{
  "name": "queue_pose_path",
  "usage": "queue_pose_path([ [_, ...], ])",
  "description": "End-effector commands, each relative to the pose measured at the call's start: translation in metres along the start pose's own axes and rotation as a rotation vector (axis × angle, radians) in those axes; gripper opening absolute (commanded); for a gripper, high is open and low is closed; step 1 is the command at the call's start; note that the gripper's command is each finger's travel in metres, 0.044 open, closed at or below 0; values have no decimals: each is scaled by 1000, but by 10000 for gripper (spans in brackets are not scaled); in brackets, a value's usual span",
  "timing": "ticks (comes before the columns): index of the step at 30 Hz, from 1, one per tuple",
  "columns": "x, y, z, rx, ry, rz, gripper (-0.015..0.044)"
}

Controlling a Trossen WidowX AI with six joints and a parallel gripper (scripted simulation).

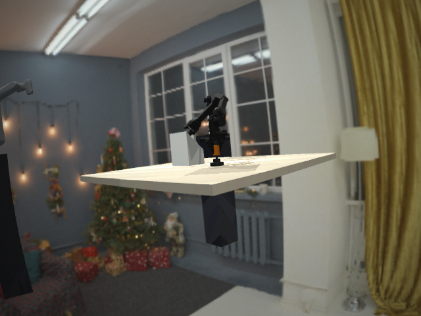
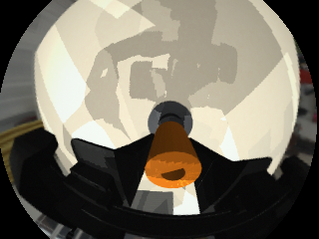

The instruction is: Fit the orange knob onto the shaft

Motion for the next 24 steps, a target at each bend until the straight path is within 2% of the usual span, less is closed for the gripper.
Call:
queue_pose_path([
  [1, 2, -1, -3, 1, -72, -1, 0],
  [24, -2, -1, -1, 1, -72, -1, 0],
])
Point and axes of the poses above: the point midway between the two fingers, 35 mm back from their tips, its own y axis back along the fingers, its own z axis across the jaws, x = y × z, the point moved 6 cm from there along y, back along the fingers, and after that the axes turned 15 degrees about -y, right-handed, at the moved point
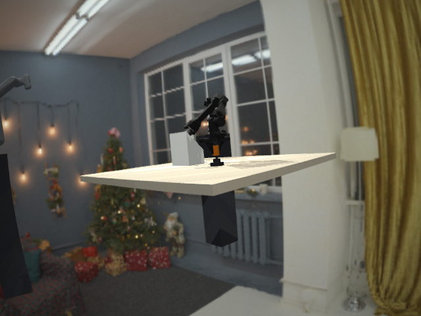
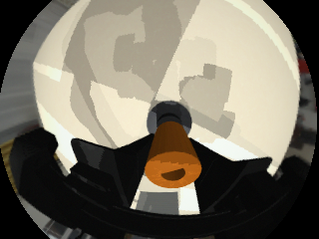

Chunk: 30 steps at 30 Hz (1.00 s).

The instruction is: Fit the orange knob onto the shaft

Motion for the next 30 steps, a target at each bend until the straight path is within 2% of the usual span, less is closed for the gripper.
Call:
queue_pose_path([
  [1, -1, 0, 2, 2, -3, -1, 0],
  [30, 0, -3, 0, 2, -3, -1, 0],
])
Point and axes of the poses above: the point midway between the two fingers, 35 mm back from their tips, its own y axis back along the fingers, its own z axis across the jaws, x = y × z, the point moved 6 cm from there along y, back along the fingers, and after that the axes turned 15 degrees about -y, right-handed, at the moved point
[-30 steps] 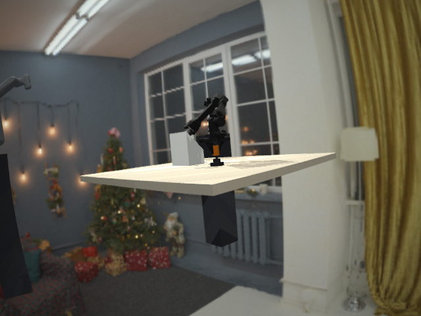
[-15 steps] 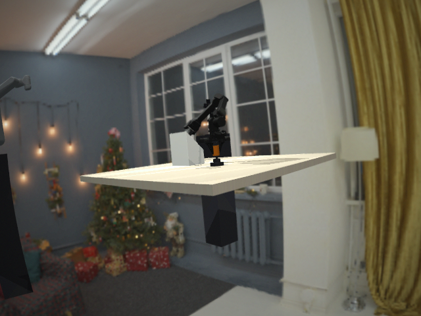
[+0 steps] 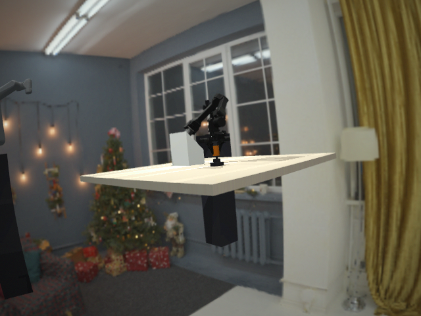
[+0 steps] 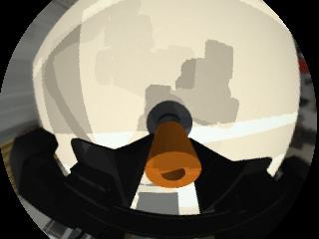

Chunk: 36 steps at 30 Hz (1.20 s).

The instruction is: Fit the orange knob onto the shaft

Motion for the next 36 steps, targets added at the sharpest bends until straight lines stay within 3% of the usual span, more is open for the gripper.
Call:
queue_pose_path([
  [1, 0, -1, 0, 1, -3, 0, 0],
  [36, 1, 1, 0, 1, -212, -1, 0],
])
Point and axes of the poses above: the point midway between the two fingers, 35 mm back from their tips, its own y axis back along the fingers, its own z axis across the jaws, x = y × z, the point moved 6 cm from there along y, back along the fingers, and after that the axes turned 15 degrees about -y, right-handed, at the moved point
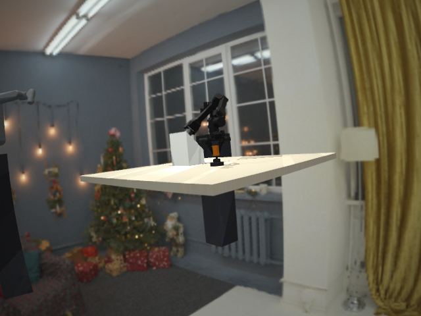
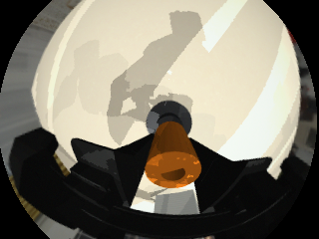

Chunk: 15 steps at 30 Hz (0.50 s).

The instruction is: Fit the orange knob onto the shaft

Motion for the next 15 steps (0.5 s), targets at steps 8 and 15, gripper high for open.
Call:
queue_pose_path([
  [8, 0, 0, 2, 1, -5, -1, 0],
  [15, -1, -2, 1, 1, -5, -1, 0],
])
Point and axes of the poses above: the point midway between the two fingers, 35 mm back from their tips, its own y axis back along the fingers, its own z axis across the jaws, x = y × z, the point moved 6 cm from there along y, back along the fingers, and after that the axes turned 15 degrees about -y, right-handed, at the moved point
